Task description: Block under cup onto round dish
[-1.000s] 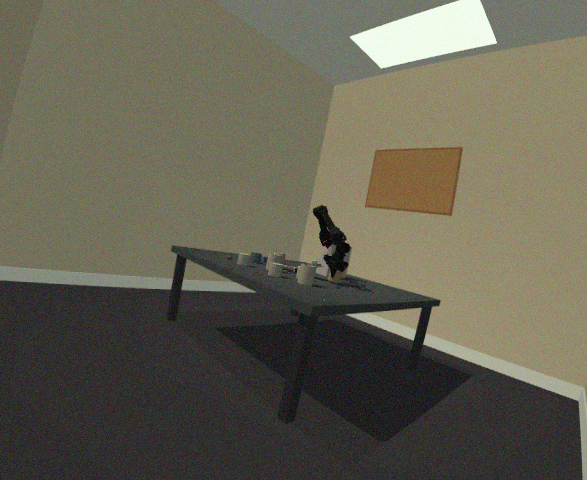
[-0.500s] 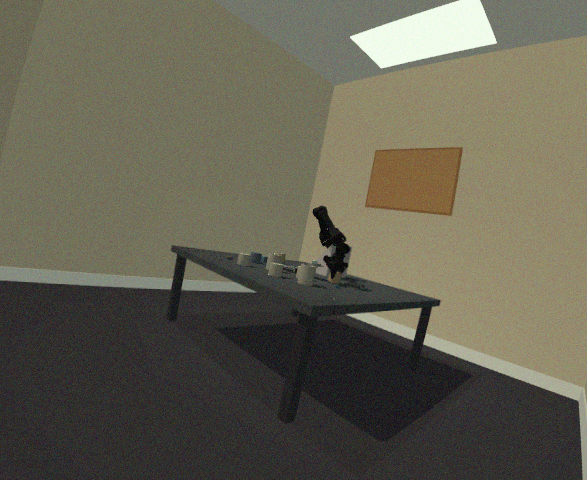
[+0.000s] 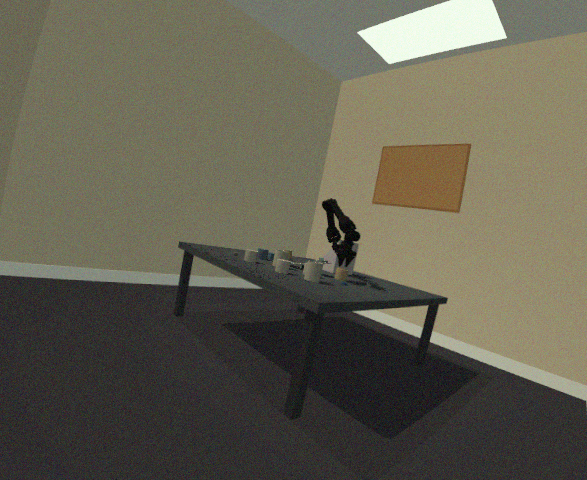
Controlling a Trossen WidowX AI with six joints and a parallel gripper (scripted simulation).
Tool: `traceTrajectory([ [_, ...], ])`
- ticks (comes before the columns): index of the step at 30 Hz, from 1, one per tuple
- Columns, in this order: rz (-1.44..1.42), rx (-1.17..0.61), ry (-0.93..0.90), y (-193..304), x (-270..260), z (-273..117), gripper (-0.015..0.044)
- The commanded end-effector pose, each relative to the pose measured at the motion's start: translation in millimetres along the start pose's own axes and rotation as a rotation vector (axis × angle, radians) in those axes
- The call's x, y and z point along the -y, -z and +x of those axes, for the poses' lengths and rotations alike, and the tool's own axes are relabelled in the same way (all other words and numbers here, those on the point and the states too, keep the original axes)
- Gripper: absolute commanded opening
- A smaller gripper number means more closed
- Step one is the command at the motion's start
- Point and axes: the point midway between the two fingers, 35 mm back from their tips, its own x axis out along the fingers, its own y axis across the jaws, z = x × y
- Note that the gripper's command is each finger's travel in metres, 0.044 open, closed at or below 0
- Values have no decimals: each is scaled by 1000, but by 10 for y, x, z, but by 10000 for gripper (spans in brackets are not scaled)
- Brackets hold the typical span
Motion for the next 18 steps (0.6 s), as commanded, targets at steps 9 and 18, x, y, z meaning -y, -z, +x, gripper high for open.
traceTrajectory([
  [9,-285,-4,10,-827,-196,-375,260],
  [18,-469,2,15,-1398,-211,-527,260],
])
